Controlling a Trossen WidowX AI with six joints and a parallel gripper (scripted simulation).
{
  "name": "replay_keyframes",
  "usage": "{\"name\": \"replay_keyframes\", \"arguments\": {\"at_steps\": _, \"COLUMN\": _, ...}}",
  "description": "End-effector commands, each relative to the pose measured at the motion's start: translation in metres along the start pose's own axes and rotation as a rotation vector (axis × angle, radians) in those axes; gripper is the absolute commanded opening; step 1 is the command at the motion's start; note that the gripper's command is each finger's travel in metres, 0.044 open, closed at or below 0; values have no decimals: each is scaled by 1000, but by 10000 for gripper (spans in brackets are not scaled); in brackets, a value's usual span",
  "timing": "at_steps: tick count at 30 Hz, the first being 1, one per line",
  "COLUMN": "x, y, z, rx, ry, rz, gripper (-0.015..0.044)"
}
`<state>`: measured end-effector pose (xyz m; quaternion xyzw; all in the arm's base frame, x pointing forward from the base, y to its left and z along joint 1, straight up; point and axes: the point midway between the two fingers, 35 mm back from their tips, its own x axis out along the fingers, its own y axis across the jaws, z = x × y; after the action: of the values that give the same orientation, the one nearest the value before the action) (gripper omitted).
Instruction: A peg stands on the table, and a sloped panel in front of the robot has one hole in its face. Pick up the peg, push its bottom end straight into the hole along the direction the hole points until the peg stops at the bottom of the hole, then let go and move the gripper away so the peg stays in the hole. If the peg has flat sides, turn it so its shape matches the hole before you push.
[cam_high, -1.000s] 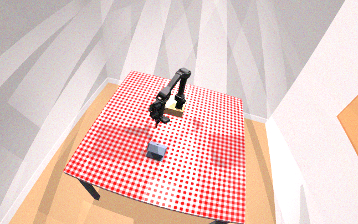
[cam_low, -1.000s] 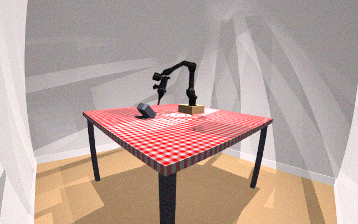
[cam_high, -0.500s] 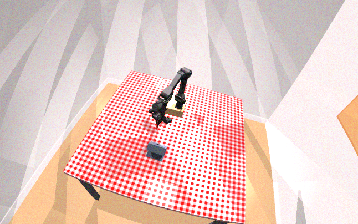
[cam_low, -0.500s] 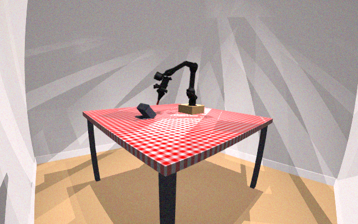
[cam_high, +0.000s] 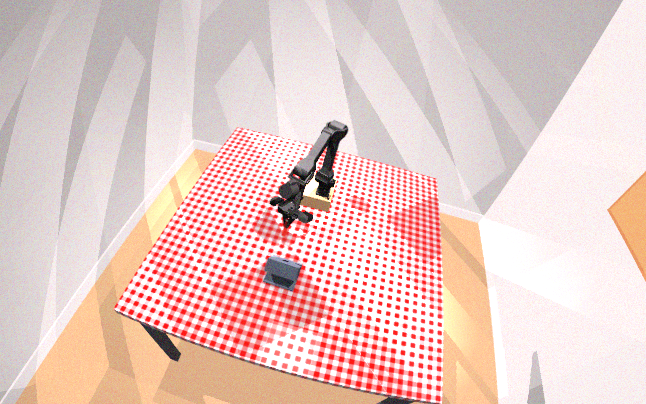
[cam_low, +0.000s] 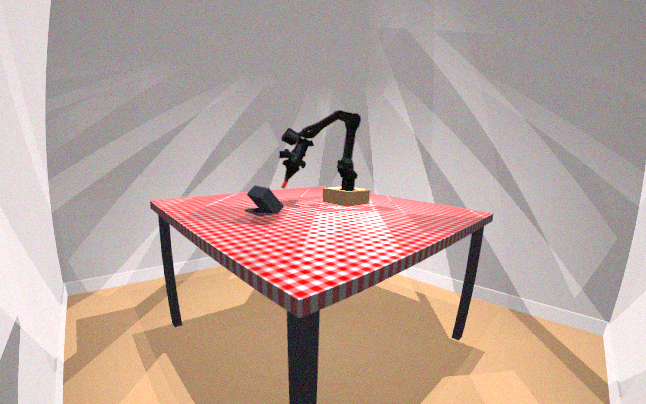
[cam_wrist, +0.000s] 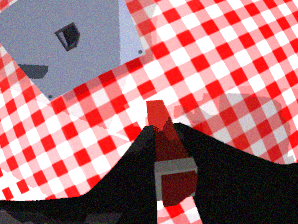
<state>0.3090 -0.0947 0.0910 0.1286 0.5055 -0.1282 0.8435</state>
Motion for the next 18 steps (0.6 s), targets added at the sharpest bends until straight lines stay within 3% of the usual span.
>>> {"name": "replay_keyframes", "arguments": {"at_steps": 1, "x": 1, "y": 4, "z": -2, "rx": -30, "ry": -23, "rz": 14, "gripper": 0}}
{"name": "replay_keyframes", "arguments": {"at_steps": 18, "x": -1, "y": 19, "z": 2, "rx": -126, "ry": -138, "rz": 55, "gripper": 0}}
